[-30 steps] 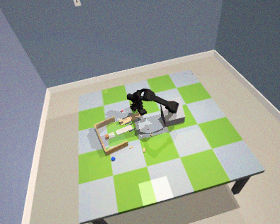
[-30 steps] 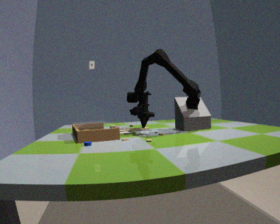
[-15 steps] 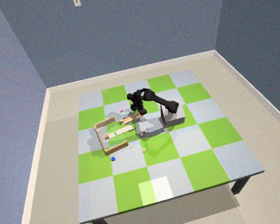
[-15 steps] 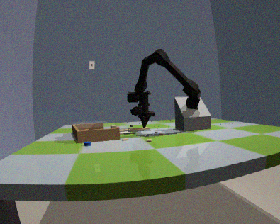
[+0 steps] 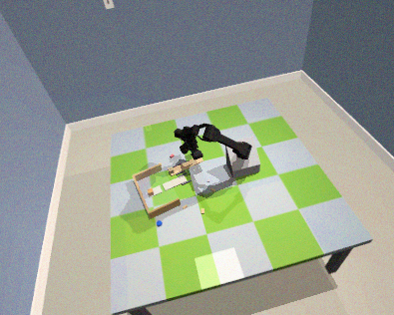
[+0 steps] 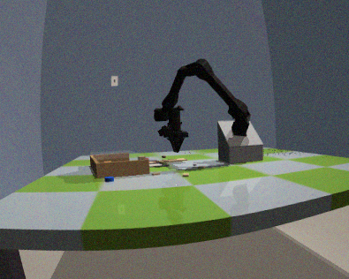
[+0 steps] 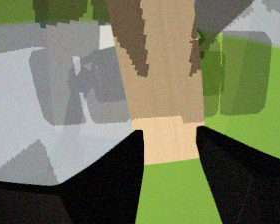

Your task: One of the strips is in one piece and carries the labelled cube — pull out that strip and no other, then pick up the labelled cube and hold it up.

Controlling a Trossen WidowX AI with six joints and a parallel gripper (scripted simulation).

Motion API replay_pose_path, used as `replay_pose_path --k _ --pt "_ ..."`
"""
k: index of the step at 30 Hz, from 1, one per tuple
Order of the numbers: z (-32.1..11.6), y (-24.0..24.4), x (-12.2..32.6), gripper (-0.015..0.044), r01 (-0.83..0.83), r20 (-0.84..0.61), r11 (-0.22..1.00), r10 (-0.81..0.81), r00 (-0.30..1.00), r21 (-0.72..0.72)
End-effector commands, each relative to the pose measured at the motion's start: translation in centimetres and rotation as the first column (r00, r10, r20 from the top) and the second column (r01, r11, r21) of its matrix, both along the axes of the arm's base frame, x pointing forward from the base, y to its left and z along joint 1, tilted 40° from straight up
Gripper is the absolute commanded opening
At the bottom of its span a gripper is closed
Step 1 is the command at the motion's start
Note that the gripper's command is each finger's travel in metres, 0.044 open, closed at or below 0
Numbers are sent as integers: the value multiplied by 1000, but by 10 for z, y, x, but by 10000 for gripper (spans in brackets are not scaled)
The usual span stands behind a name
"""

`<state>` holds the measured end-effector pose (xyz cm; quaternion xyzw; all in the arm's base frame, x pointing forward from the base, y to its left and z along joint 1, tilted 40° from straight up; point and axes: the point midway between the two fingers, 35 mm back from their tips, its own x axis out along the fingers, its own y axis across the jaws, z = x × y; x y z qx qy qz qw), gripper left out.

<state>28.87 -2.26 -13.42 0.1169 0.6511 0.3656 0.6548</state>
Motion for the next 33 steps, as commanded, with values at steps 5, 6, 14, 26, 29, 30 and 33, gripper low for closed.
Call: replay_pose_path --k 5,6,14,26,29,30,33 --pt "9 10 29 341 7 10 1000 -7 1000 0" --pt "10 11 31 368 7 10 1000 -7 1000 0" --pt "19 19 56 440 7 11 1000 -7 1000 1" --pt "35 31 96 440 7 13 1000 -7 1000 2" --pt "39 35 107 440 7 13 1000 -7 1000 2" --pt "40 36 110 440 7 14 1000 -7 1000 2" --pt "43 39 121 440 7 14 1000 -7 1000 3"
